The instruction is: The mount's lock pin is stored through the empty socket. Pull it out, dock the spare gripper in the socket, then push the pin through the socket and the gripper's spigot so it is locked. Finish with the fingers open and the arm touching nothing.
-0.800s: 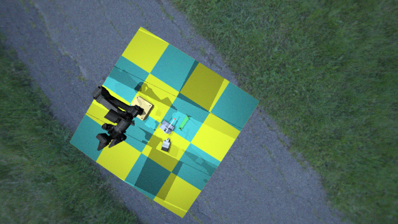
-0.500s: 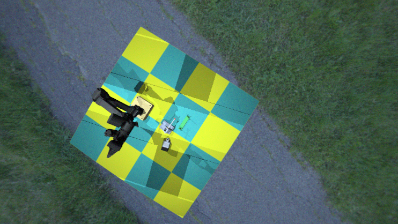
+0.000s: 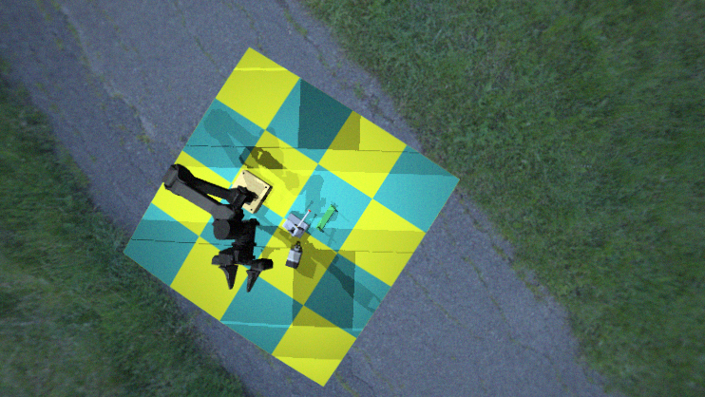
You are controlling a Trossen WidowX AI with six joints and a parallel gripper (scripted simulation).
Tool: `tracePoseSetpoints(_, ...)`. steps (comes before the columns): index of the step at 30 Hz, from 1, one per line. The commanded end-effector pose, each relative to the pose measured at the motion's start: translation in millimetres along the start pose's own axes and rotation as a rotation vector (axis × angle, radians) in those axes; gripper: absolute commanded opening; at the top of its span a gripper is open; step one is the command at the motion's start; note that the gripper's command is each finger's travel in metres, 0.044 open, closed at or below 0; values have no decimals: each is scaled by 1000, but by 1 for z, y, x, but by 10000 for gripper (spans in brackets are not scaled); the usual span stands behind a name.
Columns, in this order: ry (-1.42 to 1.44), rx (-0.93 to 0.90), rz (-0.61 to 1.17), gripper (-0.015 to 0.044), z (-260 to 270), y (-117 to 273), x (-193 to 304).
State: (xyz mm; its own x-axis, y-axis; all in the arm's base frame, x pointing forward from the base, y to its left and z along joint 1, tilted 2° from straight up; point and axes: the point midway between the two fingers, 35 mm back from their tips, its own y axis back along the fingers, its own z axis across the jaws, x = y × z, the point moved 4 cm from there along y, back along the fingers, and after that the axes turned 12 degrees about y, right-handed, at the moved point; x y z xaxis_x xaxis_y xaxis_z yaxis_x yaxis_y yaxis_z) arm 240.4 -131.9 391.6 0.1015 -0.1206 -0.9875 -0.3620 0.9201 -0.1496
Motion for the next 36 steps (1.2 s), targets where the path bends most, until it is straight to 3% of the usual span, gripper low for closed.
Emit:
tracePoseSetpoints(1,483,-298,116,300,62,2,30)
tracePoseSetpoints(18,1345,-1044,268,300,133,60,110)
tracePoseSetpoints(36,1878,-2109,352,300,122,164,158)
